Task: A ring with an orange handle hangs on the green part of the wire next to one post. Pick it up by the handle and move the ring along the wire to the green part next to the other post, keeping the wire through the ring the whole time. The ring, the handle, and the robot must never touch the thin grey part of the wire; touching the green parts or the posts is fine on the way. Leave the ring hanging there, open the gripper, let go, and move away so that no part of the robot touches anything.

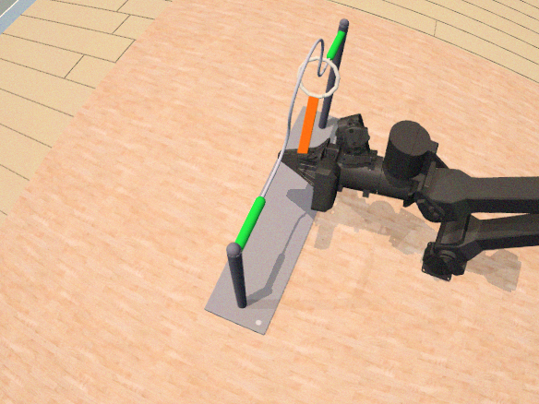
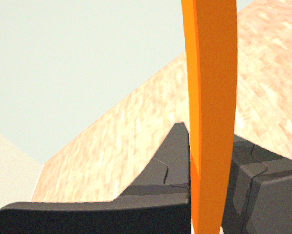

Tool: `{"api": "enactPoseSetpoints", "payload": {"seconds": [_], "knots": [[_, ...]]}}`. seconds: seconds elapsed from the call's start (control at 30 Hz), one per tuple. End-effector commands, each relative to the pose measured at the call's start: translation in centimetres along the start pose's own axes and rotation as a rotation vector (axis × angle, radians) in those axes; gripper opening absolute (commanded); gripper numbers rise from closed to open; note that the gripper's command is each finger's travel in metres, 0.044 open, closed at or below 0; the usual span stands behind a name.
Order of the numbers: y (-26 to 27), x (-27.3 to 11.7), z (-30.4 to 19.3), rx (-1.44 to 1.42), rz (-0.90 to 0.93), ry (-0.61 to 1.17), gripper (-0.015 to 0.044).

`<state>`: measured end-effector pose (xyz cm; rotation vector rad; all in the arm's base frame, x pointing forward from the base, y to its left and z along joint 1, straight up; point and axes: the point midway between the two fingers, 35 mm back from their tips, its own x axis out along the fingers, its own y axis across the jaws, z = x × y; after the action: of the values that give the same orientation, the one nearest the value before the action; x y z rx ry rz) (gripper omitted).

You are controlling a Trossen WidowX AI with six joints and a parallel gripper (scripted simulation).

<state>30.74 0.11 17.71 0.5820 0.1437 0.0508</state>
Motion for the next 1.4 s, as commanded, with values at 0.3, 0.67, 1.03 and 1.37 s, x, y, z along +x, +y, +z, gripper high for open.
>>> {"api": "enactPoseSetpoints", "payload": {"seconds": [0.3, 0.67, 1.03, 1.37], "knots": [[4.3, -2.4, 0.9, 0.241, 0.059, 0.155, -0.015], [7.2, -4.3, 2.2, 0.423, 0.128, 0.29, -0.015], [9.2, -6.1, 3.9, 0.58, 0.213, 0.412, -0.015], [11.0, -6.5, 5.5, 0.718, 0.265, 0.42, -0.015]]}}
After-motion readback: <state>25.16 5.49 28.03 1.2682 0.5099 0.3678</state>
